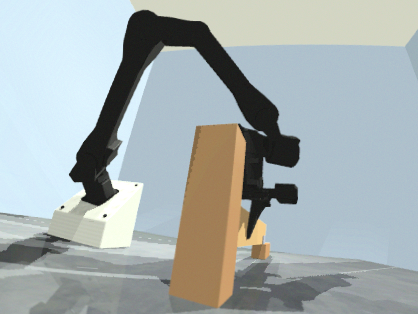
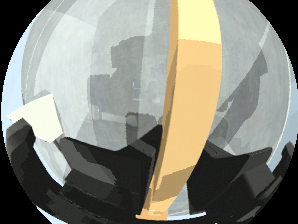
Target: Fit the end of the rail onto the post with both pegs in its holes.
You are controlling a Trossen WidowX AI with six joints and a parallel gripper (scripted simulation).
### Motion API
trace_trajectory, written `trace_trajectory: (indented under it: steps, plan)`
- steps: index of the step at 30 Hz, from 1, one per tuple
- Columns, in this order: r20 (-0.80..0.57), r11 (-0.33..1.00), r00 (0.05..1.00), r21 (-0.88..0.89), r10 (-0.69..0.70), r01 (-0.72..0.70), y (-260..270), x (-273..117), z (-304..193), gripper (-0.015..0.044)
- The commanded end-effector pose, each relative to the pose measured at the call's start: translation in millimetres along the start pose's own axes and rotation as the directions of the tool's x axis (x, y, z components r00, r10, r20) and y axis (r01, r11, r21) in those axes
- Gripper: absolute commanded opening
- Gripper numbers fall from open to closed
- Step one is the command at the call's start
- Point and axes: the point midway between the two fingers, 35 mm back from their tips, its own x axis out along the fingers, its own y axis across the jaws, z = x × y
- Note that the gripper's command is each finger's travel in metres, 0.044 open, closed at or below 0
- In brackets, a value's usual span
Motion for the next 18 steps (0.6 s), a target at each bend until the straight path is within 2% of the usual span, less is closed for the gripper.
trace_trajectory:
  steps: [1,18]
  plan:
    - [0.002,1.000,1.000,-0.005,-0.004,0.004,0.0,-2.4,-1.6,0.0000]
    - [0.002,1.000,1.000,-0.005,-0.004,0.004,0.2,-1.0,-6.8,0.0000]
